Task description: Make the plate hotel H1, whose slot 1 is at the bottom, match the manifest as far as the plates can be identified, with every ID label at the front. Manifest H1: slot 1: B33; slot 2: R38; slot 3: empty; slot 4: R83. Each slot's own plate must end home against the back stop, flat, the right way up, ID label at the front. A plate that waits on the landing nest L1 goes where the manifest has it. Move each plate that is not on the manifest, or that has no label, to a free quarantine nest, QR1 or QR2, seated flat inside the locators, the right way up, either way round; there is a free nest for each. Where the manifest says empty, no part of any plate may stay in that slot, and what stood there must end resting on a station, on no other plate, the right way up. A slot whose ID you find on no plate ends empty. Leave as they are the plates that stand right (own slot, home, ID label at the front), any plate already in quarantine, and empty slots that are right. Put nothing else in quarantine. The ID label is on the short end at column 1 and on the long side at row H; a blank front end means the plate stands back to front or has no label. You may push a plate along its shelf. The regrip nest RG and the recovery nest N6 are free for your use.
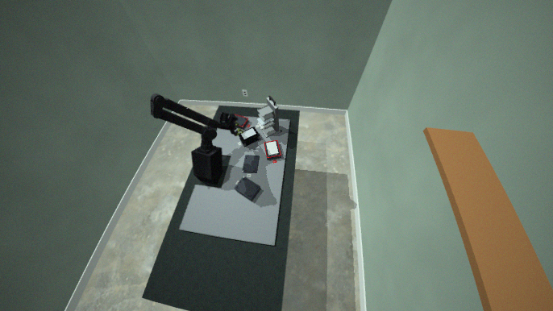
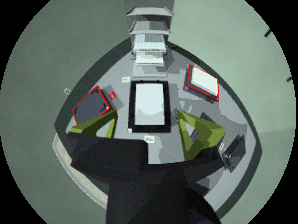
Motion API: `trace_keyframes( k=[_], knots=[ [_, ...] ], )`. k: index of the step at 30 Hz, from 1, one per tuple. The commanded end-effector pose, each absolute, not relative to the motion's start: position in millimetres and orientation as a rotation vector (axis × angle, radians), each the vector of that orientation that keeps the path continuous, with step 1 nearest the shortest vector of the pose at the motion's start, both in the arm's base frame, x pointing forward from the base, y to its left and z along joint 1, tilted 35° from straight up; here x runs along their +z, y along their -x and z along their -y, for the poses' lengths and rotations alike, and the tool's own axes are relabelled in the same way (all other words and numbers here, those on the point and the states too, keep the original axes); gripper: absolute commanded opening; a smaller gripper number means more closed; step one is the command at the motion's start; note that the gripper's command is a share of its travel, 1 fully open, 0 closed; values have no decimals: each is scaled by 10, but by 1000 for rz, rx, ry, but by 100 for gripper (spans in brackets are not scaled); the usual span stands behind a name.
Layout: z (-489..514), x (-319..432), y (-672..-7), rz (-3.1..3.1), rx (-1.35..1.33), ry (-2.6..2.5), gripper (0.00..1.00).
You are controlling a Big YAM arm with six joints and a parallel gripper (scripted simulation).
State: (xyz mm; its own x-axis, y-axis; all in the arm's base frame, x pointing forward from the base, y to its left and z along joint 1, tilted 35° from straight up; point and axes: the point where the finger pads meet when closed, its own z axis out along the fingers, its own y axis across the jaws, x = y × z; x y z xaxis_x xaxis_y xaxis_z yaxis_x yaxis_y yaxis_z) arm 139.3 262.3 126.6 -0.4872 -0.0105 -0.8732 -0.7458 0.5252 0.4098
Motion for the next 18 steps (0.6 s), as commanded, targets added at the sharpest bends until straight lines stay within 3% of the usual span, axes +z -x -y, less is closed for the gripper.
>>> trace_keyframes(
  k=[1, 18],
  knots=[
    [-2639, 1422, -1453, -1862, 1024, 623, 100],
    [-2374, 1873, -1447, -1842, 1027, 622, 100]
  ],
)
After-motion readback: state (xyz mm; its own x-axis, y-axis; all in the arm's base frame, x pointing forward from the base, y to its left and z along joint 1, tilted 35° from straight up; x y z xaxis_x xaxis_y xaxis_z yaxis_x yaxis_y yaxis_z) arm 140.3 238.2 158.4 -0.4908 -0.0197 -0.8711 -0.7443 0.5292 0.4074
